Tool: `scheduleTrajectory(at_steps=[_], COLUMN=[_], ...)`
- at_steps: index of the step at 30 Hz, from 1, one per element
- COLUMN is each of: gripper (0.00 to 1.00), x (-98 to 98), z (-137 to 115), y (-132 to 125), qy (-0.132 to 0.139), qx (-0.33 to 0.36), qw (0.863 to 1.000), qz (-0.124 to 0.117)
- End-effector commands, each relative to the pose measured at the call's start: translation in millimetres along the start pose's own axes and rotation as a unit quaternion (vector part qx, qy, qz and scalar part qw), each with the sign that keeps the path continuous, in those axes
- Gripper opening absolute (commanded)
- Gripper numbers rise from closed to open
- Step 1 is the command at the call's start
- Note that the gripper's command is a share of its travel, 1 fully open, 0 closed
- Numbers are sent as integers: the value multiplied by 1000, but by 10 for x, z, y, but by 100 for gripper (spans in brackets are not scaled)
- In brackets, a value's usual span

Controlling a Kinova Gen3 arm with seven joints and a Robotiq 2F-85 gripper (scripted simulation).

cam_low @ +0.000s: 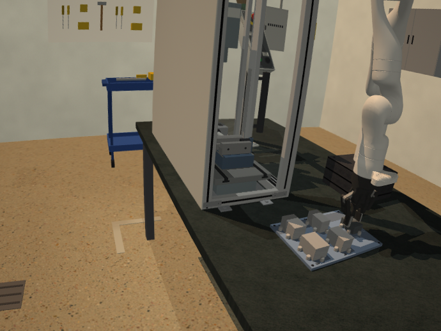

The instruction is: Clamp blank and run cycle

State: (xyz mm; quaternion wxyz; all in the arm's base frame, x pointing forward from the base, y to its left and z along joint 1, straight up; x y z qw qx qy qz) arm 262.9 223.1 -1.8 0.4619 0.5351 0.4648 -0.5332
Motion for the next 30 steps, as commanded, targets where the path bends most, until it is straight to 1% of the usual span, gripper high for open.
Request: scheduleTrajectory(at_steps=[1,18,19,30], gripper=[10,10,100,100], x=[-5,0,0,0], z=[-3,-3,-3,-3], y=[3,3,3,3], qy=[1,1,1,1], qx=[0,0,0,0], qw=[1000,1000,1000,1000], qz=[0,0,0,0])
Point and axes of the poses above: the point where the finger pads meet when closed, its own x axis out along the fingers, its own y axis across the jaws, z = x × y, the point moved 6 cm from there along -x, back along the fingers, and after that the axes turned 9 degrees about x, right-handed, at the moved point
